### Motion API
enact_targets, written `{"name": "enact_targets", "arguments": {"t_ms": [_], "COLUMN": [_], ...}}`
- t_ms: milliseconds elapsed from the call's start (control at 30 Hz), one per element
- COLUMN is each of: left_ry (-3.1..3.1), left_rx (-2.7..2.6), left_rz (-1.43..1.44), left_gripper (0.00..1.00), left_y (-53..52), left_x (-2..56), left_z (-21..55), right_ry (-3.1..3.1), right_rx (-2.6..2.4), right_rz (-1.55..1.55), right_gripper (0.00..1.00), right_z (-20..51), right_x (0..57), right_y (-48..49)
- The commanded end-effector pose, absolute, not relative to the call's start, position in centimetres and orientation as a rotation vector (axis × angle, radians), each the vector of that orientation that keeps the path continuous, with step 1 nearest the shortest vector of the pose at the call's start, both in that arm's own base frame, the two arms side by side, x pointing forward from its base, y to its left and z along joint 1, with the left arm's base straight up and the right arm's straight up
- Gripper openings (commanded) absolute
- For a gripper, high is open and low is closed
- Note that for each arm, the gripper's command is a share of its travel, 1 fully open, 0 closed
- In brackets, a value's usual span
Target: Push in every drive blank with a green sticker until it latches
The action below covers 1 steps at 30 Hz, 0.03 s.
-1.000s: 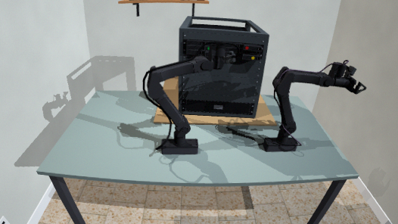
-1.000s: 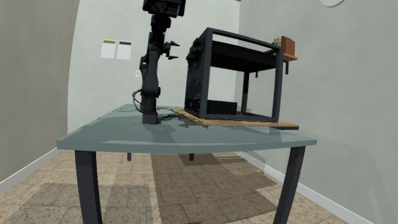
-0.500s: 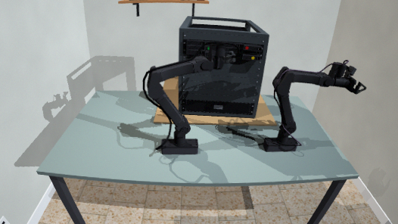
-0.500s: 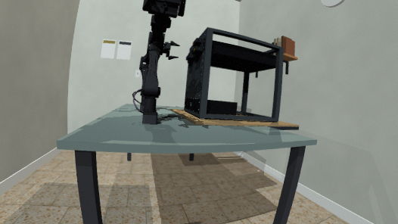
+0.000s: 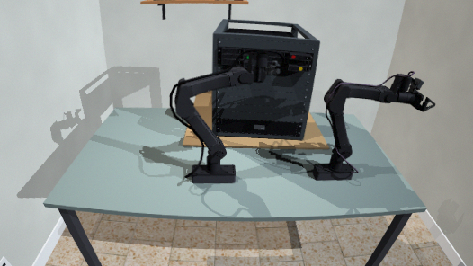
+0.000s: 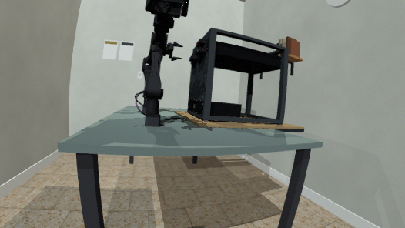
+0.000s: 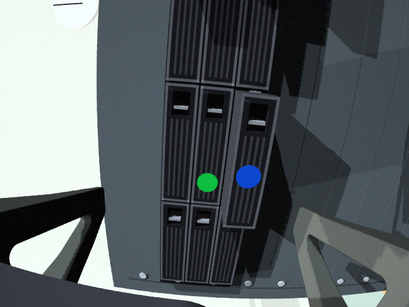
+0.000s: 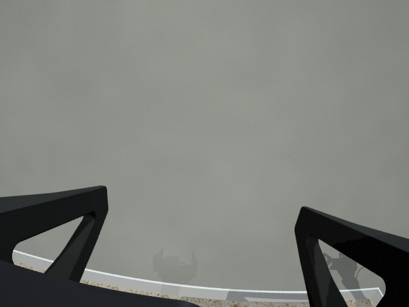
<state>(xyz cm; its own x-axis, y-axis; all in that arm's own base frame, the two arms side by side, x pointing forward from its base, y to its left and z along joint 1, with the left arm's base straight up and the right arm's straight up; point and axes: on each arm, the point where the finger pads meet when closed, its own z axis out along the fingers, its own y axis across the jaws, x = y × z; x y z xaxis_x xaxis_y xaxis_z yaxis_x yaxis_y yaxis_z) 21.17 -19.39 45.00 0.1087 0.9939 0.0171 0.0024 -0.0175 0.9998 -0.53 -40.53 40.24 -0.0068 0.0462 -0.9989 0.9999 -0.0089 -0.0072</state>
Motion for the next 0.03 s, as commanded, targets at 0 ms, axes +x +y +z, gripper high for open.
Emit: {"name": "enact_targets", "arguments": {"t_ms": [0], "left_ry": [1.146], "left_rx": [1.225], "left_rz": [1.113], "left_gripper": [1.00], "left_y": [-18.16], "left_x": [20.88], "left_z": [46.00], "right_ry": [1.206], "right_rx": [1.215], "right_rz": [-1.215], "right_gripper": [1.00], "right_z": [41.59], "right_x": [-0.19], "right_y": [-39.79]}}
